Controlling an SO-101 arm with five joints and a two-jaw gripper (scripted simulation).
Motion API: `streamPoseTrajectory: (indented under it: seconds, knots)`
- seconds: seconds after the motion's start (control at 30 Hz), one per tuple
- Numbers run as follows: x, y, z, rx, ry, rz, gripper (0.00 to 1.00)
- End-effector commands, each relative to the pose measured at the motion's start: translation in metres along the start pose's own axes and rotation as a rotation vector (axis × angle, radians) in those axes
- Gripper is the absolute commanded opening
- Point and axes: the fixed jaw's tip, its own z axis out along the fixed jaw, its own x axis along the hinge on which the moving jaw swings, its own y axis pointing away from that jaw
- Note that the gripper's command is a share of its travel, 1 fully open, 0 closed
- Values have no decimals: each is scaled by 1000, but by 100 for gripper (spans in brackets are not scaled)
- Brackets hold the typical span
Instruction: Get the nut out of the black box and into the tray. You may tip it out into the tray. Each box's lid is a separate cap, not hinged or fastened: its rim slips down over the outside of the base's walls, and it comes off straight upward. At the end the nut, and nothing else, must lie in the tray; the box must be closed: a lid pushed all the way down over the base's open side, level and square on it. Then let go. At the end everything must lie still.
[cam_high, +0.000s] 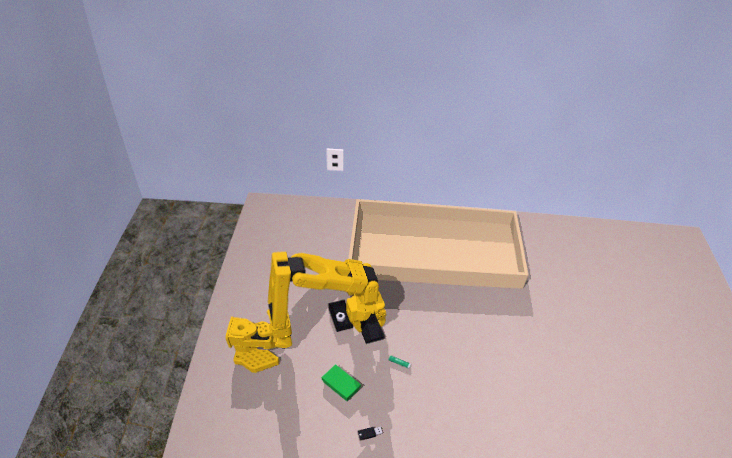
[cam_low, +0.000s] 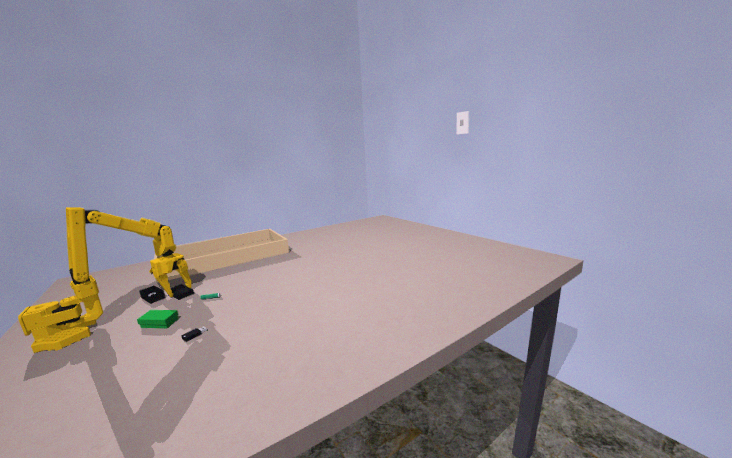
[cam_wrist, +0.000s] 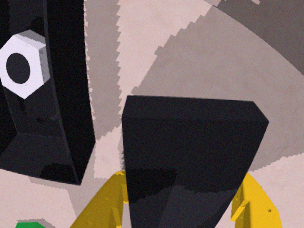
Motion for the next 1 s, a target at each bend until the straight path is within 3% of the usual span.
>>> streamPoseTrajectory:
  seconds: [0.0, 0.97]
  knots:
    - [2, -3, -1, 21, 0, -1, 25]
    - [2, -3, -1, 21, 0, -1, 29]
